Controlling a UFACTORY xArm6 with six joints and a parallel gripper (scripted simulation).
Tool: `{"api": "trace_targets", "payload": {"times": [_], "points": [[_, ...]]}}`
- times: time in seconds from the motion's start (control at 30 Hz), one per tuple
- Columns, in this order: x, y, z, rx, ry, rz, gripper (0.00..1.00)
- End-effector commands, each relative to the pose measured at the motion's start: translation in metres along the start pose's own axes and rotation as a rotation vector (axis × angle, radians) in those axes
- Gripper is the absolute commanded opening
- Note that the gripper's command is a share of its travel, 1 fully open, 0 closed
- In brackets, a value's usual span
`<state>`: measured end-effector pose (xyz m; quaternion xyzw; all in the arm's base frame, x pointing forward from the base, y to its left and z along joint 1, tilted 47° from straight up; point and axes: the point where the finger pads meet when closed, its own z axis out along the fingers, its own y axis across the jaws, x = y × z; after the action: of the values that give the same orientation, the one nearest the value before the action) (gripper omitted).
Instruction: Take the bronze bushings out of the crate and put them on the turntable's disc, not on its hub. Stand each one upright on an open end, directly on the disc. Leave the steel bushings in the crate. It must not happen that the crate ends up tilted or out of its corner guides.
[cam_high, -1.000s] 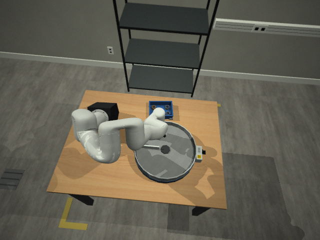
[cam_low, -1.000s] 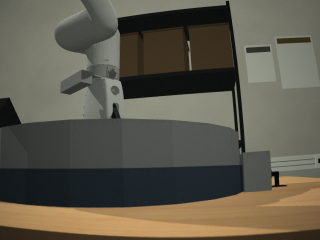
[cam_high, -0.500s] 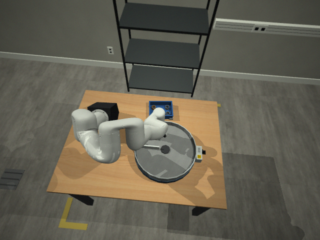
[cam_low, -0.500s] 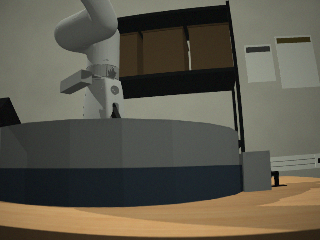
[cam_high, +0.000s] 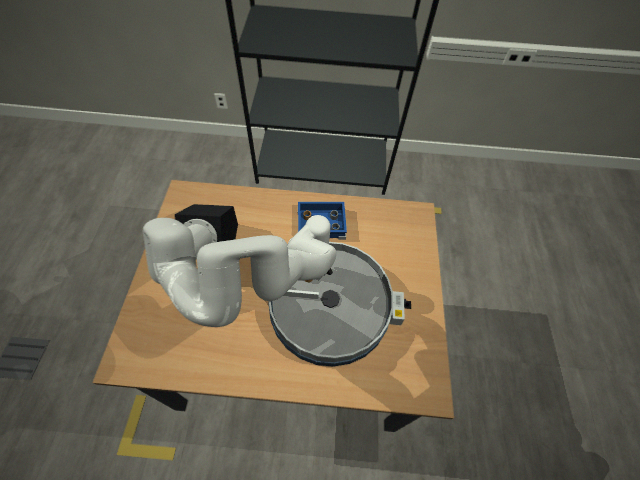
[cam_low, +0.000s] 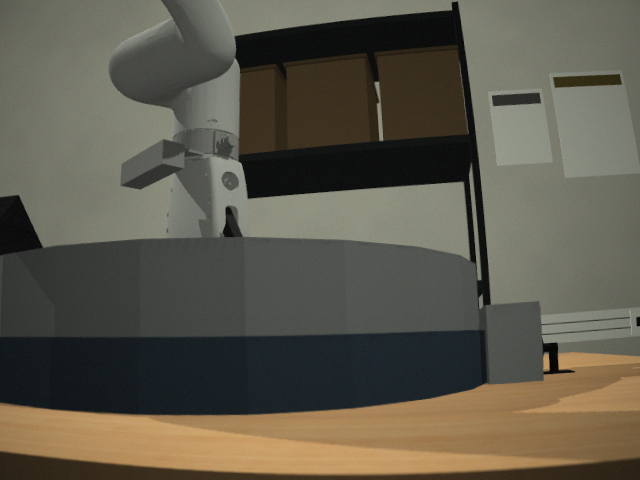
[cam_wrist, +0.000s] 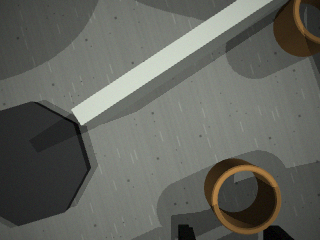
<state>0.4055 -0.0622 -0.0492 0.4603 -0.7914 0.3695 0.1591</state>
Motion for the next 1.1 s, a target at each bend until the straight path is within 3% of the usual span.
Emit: {"api": "trace_targets", "payload": {"times": [0.0,0.43,0.63,0.9,1.07], "points": [[-0.001,-0.001,-0.001,0.002,-0.003,0.001,0.42],[-0.001,-0.001,-0.004,0.002,-0.003,0.001,0.42],[-0.001,-0.001,-0.015,0.002,-0.003,0.001,0.42],[-0.001,-0.001,-0.051,0.002,-0.003,0.001,0.42],[-0.001,-0.001,-0.062,0.002,-0.003,0.001,0.42]]}}
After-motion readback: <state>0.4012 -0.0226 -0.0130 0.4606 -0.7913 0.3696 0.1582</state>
